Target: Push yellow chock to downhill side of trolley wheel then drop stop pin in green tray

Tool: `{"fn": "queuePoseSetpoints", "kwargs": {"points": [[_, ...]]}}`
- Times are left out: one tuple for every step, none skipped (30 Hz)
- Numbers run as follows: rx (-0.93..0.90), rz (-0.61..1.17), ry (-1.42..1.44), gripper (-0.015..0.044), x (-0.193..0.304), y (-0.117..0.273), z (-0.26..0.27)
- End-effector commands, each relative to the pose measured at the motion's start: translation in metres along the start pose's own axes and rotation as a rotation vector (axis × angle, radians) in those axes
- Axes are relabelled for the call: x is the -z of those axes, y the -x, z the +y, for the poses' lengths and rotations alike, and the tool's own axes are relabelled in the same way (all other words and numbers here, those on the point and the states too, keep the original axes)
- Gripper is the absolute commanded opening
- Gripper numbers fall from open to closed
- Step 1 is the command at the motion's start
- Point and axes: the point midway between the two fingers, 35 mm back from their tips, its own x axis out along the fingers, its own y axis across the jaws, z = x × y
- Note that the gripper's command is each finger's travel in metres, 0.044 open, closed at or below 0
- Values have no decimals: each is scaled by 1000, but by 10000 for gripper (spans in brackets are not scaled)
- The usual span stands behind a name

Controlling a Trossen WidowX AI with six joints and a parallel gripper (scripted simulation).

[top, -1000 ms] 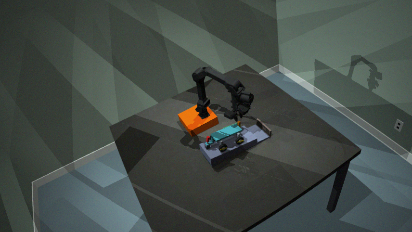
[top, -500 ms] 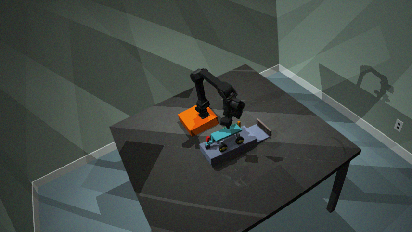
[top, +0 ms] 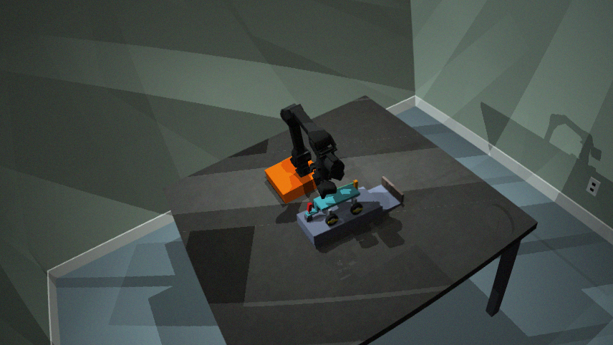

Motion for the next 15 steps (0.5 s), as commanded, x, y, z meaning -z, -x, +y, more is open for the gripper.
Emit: {"fn": "queuePoseSetpoints", "kwargs": {"points": [[-5,32,131,190,23,0,-3],[-9,39,166,190,29,0,-3],[-14,46,201,190,35,-1,-3],[-18,52,230,190,39,-1,-3],[-20,55,247,190,42,-1,-4],[-21,57,253,190,43,-1,-4],[-21,57,253,190,43,-1,-4],[-21,57,253,190,43,-1,-4],[-21,57,253,190,43,-1,-4],[-21,57,253,190,43,-1,-4],[-21,57,253,190,43,-1,-4],[-21,57,253,190,43,-1,-4],[-21,57,253,190,43,-1,-4],[-21,57,253,190,43,-2,-4],[-21,57,253,190,43,-3,-4]]}}
